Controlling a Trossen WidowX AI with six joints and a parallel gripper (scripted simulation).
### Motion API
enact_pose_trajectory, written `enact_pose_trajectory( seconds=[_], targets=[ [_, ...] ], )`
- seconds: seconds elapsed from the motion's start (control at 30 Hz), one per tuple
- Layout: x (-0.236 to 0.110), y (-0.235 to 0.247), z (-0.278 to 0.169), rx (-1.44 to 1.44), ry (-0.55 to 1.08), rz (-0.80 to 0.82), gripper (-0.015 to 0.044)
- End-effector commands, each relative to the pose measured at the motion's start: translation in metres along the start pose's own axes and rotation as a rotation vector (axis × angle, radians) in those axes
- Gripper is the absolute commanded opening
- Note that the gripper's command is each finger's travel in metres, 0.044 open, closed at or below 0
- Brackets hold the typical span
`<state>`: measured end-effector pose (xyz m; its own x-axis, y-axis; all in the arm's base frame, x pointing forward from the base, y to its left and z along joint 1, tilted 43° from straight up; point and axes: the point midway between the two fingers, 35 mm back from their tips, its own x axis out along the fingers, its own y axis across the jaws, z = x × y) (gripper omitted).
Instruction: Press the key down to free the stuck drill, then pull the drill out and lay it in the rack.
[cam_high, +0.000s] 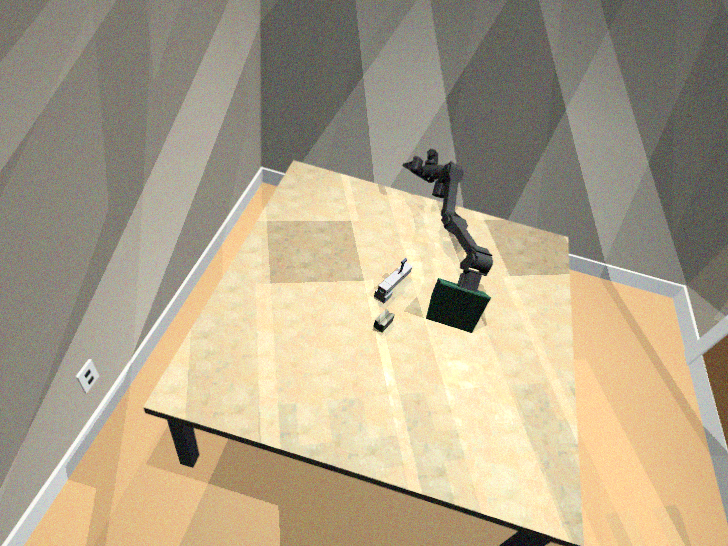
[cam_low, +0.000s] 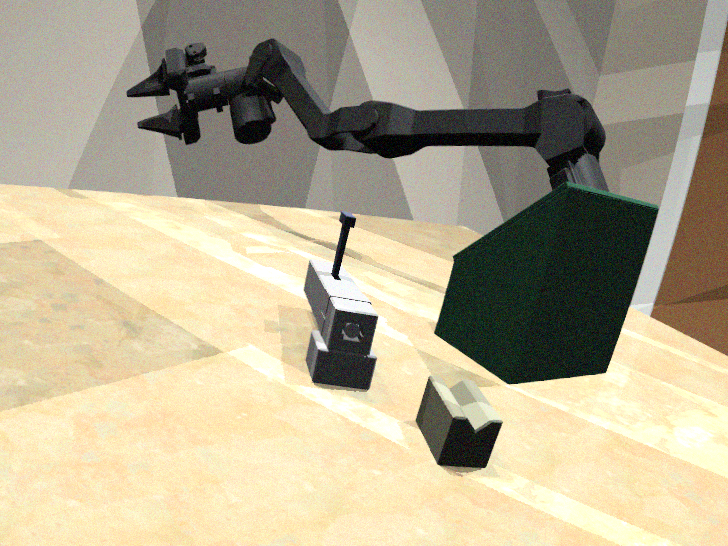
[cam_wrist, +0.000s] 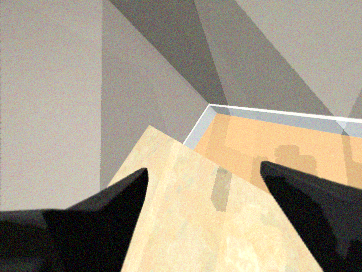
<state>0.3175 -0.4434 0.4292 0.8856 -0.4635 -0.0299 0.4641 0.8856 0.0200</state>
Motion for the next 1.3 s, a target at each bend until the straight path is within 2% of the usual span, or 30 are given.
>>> enact_pose_trajectory(
  seconds=[0.0,0.27,0.47,0.67,0.87,1.13,1.27],
  targets=[
    [0.000,0.000,0.000,0.000,0.000,0.000,0.0374],
    [-0.002,0.000,0.003,-0.007,-0.007,-0.003,0.0164],
    [-0.056,-0.005,0.081,-0.234,-0.209,-0.113,0.0006],
    [-0.120,-0.002,0.144,-0.515,-0.369,-0.227,0.0000],
    [-0.196,0.022,0.204,-0.858,-0.519,-0.377,0.0000],
    [-0.299,0.085,0.260,-1.358,-0.673,-0.635,0.0000],
    [-0.337,0.127,0.273,-1.569,-0.737,-0.741,0.0000]
  ],
)
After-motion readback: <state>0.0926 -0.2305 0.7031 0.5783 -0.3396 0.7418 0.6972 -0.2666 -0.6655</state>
